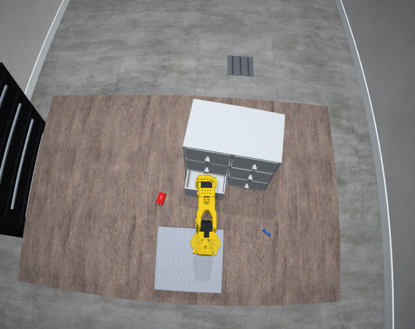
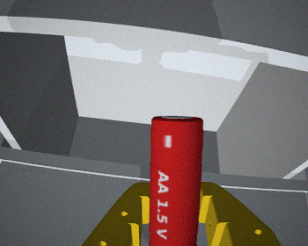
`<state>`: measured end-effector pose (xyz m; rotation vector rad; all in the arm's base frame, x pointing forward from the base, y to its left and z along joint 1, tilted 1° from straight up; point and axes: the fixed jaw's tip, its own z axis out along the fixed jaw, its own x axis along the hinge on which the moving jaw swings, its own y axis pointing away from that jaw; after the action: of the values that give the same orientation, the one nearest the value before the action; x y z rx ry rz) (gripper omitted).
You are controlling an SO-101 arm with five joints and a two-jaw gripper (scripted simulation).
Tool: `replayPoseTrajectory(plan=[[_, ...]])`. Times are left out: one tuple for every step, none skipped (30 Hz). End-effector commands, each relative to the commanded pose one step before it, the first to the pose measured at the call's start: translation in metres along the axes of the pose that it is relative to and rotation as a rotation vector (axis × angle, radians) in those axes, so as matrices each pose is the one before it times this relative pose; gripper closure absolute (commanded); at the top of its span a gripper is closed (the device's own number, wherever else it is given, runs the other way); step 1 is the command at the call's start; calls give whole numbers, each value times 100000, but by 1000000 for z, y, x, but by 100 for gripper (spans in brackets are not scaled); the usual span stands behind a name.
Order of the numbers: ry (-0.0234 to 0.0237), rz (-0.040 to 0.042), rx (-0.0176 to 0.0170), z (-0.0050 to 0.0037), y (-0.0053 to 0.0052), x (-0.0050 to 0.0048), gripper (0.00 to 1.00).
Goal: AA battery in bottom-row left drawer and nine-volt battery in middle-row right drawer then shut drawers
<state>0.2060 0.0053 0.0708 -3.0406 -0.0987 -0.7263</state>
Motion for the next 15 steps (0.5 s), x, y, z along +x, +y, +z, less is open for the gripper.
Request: replayPoseTrajectory(plan=[[6430,-404,682,-7976,-2427,15231,100],[0,0,0,0,0,0,100],[0,0,0,0,0,0,100],[0,-18,10,-187,-44,239,100],[1,-18,10,-188,-44,241,100],[0,-18,10,-187,-44,238,100],[1,-18,10,-189,-44,240,100],[-1,-4,2,-37,-8,47,100],[1,0,0,-1,0,1,100],[-1,0,0,1,0,-1,100],[1,0,0,-1,0,1,100],[-1,0,0,1,0,-1,100],[1,0,0,-1,0,1,100],[-1,0,0,1,0,-1,100],[1,0,0,-1,0,1,100]])
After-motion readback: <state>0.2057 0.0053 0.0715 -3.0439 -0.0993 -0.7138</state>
